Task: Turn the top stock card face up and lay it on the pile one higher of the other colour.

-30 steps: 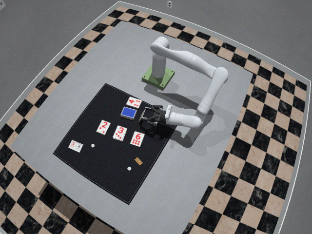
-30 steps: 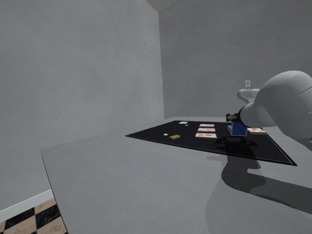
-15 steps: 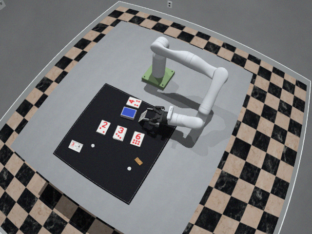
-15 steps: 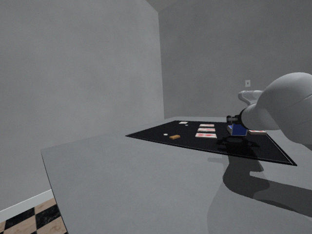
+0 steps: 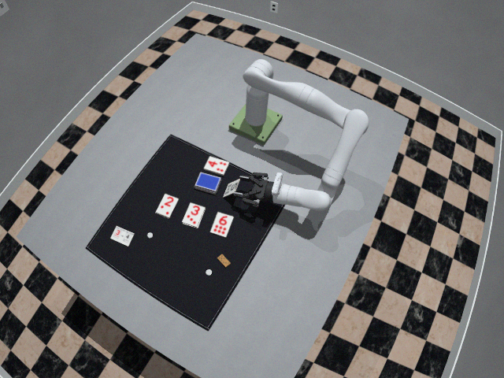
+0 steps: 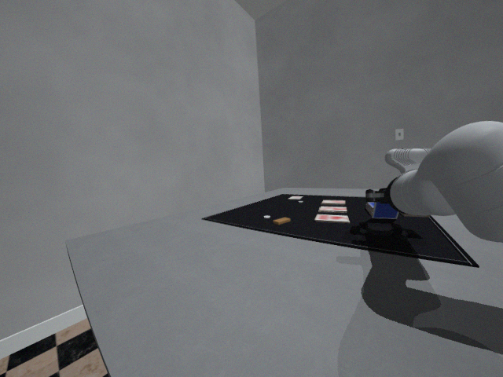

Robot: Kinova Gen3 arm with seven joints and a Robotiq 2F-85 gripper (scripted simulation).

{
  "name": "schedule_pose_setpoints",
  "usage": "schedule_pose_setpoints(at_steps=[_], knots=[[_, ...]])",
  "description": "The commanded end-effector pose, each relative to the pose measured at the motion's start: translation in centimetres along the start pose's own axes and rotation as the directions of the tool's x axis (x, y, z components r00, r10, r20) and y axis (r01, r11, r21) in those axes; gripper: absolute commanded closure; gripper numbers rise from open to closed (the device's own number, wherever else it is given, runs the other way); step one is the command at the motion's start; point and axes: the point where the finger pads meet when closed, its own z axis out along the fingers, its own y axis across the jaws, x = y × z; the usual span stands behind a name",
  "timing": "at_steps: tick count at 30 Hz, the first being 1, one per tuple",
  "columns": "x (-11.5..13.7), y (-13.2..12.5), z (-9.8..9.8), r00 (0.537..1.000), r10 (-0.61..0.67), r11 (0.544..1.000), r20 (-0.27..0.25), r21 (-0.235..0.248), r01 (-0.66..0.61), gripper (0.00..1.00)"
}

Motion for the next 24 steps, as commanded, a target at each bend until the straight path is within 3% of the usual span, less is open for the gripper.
schedule_pose_setpoints(at_steps=[1, 24], knots=[[-0.09, -0.06, -0.13, 1.0, 0.0, 1.0, 0.0, 0.001, 0.0, 0.29], [-0.42, -0.07, -0.39, 1.0, 0.0, 1.0, 0.0, 0.001, 0.0, 0.29]])
